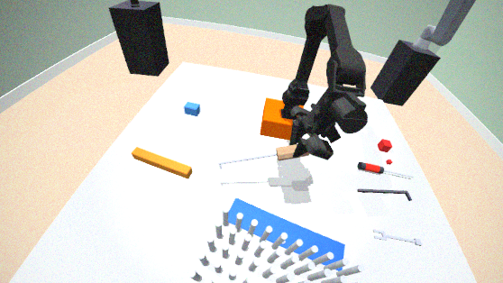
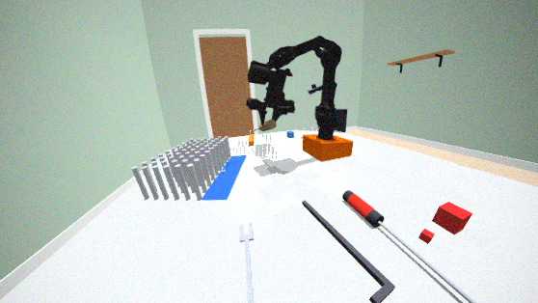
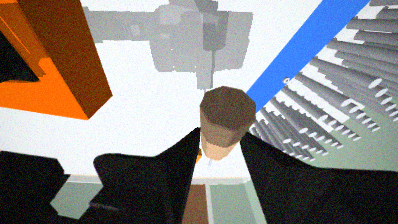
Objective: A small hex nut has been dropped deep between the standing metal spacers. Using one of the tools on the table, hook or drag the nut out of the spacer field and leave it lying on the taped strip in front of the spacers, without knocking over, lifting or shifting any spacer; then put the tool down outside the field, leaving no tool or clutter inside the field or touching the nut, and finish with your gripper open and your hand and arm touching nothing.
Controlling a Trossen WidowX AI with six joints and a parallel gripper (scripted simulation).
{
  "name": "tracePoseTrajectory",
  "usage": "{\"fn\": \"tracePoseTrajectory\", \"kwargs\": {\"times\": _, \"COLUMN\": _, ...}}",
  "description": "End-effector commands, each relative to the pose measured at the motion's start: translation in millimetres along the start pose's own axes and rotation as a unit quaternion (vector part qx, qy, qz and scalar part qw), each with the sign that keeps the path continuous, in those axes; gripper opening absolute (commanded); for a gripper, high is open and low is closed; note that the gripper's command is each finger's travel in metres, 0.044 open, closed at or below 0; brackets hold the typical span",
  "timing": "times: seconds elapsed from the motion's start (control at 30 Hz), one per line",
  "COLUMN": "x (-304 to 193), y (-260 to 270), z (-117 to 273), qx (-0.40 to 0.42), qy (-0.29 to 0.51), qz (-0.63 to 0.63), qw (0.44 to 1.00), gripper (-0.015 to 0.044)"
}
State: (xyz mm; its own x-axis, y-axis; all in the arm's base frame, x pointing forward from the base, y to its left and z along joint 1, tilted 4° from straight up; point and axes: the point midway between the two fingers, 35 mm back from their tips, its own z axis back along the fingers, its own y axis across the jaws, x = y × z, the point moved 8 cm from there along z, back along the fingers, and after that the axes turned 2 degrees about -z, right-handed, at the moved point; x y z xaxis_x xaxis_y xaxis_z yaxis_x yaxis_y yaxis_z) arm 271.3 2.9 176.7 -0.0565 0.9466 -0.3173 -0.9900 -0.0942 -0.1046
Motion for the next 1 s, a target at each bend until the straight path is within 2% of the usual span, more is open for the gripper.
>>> {"fn": "tracePoseTrajectory", "kwargs": {"times": 0.0, "x": -14.2, "y": -5.1, "z": -1.7, "qx": 0.009, "qy": -0.013, "qz": -0.076, "qw": 0.997, "gripper": 0.0000}}
{"fn": "tracePoseTrajectory", "kwargs": {"times": 0.47, "x": -58.2, "y": -11.5, "z": -8.1, "qx": 0.033, "qy": -0.037, "qz": -0.286, "qw": 0.957, "gripper": 0.0000}}
{"fn": "tracePoseTrajectory", "kwargs": {"times": 0.97, "x": -105.5, "y": -11.1, "z": -20.6, "qx": 0.076, "qy": -0.064, "qz": -0.500, "qw": 0.860, "gripper": 0.0000}}
